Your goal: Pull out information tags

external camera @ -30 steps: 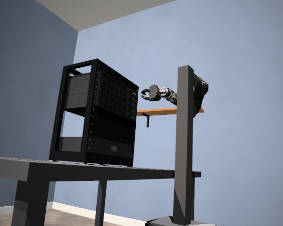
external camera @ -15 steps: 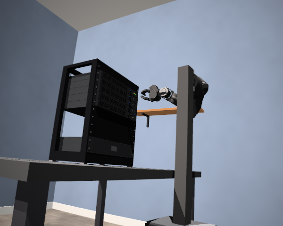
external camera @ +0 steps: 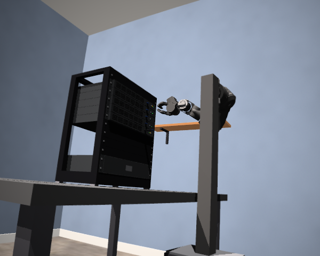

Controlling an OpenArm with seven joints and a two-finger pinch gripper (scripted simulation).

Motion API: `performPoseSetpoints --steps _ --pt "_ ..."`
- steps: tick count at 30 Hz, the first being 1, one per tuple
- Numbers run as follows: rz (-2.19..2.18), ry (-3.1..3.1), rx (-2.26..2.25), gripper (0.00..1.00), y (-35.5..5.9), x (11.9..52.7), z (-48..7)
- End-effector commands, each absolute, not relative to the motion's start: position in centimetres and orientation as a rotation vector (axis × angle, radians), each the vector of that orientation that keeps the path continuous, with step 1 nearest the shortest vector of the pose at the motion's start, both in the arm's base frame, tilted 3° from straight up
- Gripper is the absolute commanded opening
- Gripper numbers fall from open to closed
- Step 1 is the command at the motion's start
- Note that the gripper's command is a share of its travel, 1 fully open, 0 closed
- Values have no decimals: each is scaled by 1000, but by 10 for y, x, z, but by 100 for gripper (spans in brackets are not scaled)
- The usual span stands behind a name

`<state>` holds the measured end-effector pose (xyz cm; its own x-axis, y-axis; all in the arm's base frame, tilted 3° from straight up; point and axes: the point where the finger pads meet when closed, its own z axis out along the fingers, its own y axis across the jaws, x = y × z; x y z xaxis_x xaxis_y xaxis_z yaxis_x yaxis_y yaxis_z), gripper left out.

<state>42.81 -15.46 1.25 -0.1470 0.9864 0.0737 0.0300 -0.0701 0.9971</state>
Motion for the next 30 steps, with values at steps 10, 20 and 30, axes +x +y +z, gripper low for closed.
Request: performPoseSetpoints --steps 10,20,30 --pt "1361 1303 1187 10 -145 481 14" --pt "1361 1304 1188 10 -141 506 14" --pt "1363 1303 1184 10 -140 506 15"
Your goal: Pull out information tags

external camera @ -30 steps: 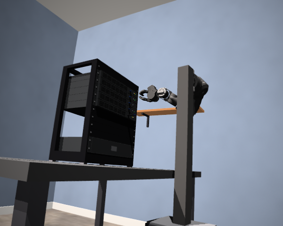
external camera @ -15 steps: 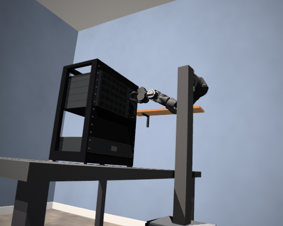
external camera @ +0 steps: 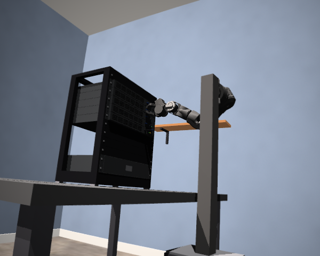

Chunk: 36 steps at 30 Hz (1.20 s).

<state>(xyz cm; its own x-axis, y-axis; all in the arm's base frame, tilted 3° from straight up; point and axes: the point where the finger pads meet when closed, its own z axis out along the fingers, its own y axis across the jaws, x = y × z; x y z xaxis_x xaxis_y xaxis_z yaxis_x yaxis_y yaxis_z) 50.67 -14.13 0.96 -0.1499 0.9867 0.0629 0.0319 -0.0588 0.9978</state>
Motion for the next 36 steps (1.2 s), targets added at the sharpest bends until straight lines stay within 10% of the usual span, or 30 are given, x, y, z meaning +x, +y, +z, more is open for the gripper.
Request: performPoseSetpoints --steps 1,36 --pt "1363 1303 1184 10 -140 506 15" --pt "1363 1303 1184 10 -140 506 17"
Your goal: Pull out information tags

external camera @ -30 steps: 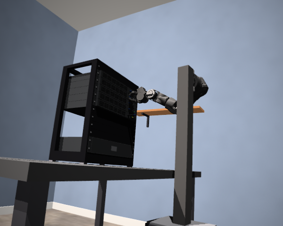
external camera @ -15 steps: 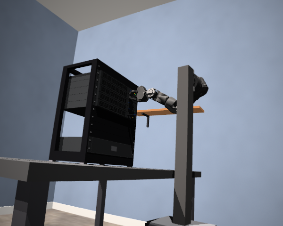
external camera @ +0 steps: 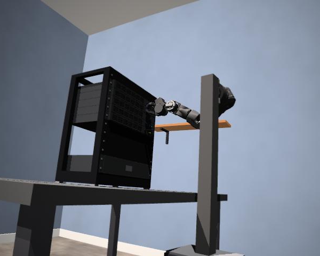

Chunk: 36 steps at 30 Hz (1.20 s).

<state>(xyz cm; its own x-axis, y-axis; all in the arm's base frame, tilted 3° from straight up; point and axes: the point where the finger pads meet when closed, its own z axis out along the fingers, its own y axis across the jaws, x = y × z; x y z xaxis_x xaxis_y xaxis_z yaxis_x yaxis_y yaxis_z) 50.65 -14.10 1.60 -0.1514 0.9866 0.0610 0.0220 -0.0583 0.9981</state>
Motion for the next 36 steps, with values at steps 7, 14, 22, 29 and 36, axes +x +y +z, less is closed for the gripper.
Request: performPoseSetpoints --steps 7,14,22,29,36 --pt "1363 1303 1183 10 -140 506 17" --pt "1363 1303 1183 10 -140 506 17" --pt "1361 1304 1188 10 -140 510 16" --pt "1363 1303 1185 10 -139 514 17" --pt "1363 1303 1185 10 -139 514 17"
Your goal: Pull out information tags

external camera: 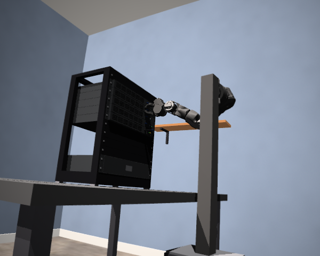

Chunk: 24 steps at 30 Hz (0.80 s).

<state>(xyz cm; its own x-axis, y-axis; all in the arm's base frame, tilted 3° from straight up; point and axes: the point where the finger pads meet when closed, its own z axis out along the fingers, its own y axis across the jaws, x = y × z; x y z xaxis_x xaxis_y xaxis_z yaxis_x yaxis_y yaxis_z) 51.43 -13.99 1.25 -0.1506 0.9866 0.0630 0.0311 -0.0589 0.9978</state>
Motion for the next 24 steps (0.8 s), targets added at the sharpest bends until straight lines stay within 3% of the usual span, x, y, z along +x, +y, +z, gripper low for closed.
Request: performPoseSetpoints --steps 1,5,6,24 --pt "1363 1303 1185 10 -139 514 17" --pt "1363 1303 1185 10 -139 514 17" --pt "1363 1303 1185 0 -139 514 17" --pt "1363 1303 1185 0 -139 514 17"
